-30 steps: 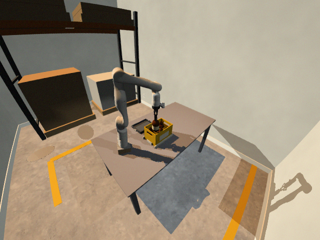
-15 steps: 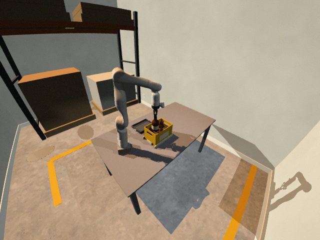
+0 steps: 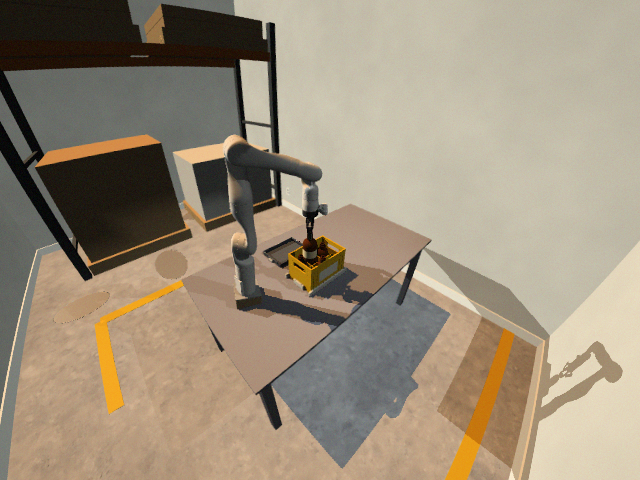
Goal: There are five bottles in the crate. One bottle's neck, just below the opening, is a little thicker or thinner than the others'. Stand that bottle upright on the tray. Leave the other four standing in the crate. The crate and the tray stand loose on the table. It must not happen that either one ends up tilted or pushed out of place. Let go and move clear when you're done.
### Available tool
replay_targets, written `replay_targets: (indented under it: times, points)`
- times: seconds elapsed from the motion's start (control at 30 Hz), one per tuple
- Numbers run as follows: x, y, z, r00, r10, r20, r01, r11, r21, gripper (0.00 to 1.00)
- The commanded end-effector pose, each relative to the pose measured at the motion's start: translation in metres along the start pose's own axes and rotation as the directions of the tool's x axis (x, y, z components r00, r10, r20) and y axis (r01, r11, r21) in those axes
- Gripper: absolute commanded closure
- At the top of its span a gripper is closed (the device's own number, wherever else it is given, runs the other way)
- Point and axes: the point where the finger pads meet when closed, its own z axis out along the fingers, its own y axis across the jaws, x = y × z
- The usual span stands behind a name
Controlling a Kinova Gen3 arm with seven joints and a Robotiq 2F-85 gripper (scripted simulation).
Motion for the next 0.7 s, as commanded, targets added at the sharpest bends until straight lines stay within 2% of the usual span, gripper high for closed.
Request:
replay_targets:
  times: [0.0,0.67]
  points:
    - [-0.001,-0.002,0.0,1.0,-0.003,-0.001,0.003,1.0,0.001,1.0]
    - [-0.011,-0.019,0.0,1.0,-0.003,-0.001,0.003,1.0,0.001,1.0]
